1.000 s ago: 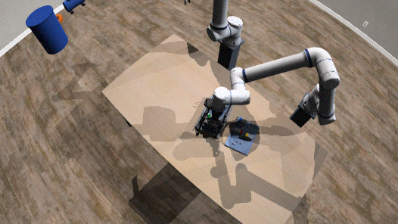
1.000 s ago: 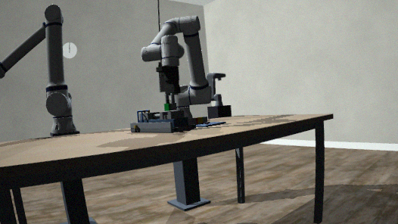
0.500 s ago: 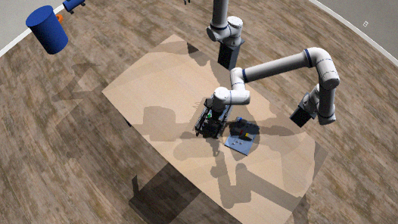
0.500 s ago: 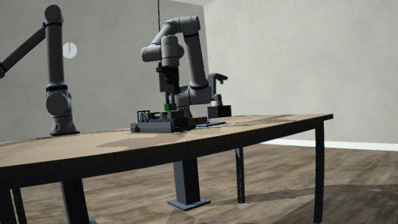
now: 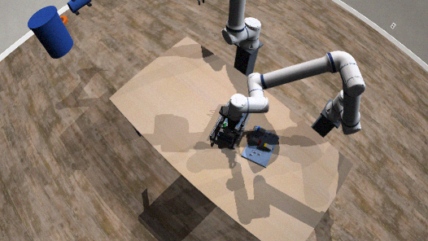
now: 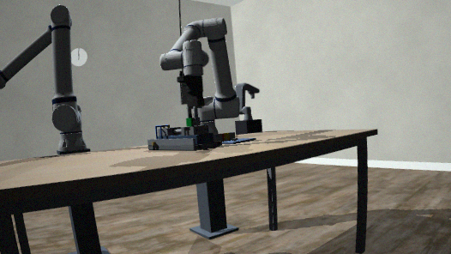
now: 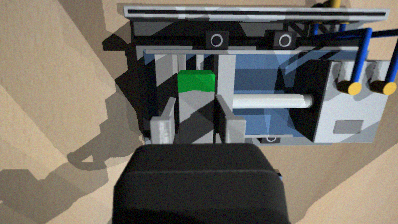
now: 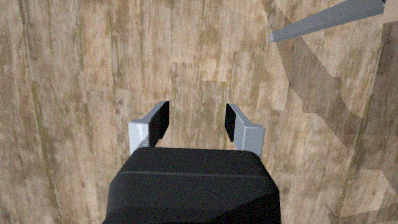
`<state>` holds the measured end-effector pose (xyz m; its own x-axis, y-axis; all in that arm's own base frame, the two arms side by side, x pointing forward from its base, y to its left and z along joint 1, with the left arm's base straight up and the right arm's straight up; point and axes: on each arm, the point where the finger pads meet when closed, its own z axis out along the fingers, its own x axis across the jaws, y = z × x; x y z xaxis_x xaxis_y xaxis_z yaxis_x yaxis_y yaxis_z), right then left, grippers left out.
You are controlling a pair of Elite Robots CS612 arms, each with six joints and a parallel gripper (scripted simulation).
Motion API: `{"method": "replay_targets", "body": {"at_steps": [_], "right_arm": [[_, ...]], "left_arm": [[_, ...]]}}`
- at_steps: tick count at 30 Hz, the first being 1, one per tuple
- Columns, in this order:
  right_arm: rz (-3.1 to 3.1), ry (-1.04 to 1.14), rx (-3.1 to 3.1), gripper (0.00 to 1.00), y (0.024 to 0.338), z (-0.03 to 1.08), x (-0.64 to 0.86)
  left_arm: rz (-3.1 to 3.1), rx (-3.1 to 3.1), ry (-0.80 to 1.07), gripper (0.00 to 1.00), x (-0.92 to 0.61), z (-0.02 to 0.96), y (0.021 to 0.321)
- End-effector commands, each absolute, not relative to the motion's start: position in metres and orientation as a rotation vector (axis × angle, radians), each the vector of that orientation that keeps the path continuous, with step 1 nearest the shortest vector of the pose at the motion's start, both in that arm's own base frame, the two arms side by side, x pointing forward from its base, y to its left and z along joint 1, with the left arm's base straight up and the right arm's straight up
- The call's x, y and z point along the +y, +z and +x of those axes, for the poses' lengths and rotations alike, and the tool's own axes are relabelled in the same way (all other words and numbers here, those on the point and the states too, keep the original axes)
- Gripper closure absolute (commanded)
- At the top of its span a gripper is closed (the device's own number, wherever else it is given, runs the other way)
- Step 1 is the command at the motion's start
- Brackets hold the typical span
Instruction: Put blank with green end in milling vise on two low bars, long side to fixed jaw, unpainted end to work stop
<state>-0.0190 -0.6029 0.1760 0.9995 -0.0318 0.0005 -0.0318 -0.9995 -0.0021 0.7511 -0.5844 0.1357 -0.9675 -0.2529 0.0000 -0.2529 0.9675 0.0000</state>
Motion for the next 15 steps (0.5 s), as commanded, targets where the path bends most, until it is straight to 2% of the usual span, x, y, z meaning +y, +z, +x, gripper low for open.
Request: {"method": "replay_targets", "body": {"at_steps": [1, 15], "right_arm": [[-3.141, 0.0, 0.05, 0.0, 0.177, -0.0192, -0.6037], [-3.141, 0.0, 0.05, 0.0, 0.177, -0.0192, -0.6037]], "left_arm": [[0.401, -3.117, 0.003, 1.0, -0.5849, 0.7516, 0.1371], [0.401, -3.117, 0.003, 1.0, -0.5849, 0.7516, 0.1357]]}}
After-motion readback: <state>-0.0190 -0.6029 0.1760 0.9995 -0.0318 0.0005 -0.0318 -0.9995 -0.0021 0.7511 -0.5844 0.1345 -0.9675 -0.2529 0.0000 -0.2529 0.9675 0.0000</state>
